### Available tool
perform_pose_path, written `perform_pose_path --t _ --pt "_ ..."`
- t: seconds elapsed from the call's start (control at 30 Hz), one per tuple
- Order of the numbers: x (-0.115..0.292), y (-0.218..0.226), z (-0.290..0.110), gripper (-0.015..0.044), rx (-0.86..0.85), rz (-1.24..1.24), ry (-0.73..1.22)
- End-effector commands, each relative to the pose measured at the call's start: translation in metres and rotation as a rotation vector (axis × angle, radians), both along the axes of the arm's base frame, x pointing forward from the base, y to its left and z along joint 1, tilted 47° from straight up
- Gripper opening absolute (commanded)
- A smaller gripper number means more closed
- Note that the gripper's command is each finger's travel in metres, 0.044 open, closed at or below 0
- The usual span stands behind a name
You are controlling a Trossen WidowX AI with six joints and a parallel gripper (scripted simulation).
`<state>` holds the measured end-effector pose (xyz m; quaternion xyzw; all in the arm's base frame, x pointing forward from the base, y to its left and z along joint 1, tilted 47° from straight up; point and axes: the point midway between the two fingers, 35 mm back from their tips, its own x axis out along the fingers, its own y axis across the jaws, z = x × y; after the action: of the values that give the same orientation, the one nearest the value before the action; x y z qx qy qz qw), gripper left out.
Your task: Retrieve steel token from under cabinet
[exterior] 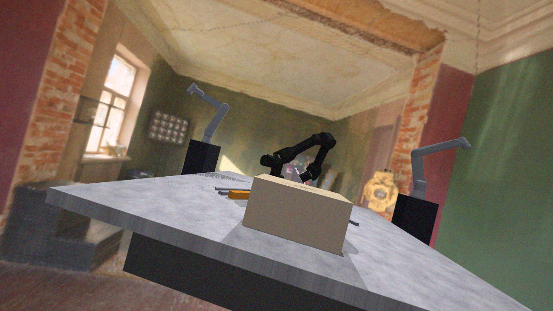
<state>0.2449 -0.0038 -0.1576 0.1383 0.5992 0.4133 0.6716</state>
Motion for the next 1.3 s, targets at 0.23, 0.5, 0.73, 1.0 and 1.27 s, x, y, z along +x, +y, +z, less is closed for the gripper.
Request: perform_pose_path --t 0.23,0.5,0.73,1.0,1.27 --pt "-0.0043 0.0009 -0.003 0.027 -0.001 0.006 0.011" --pt "-0.0043 0.0009 -0.003 0.027 -0.001 0.006 0.011" --pt "0.0 0.0 -0.0001 0.0223 0.0 0.0 0.0" --pt "0.0 0.0 -0.0001 0.017 0.0 0.0 0.0" --pt "0.0 0.0 -0.0001 0.0116 0.0 0.0 0.0"
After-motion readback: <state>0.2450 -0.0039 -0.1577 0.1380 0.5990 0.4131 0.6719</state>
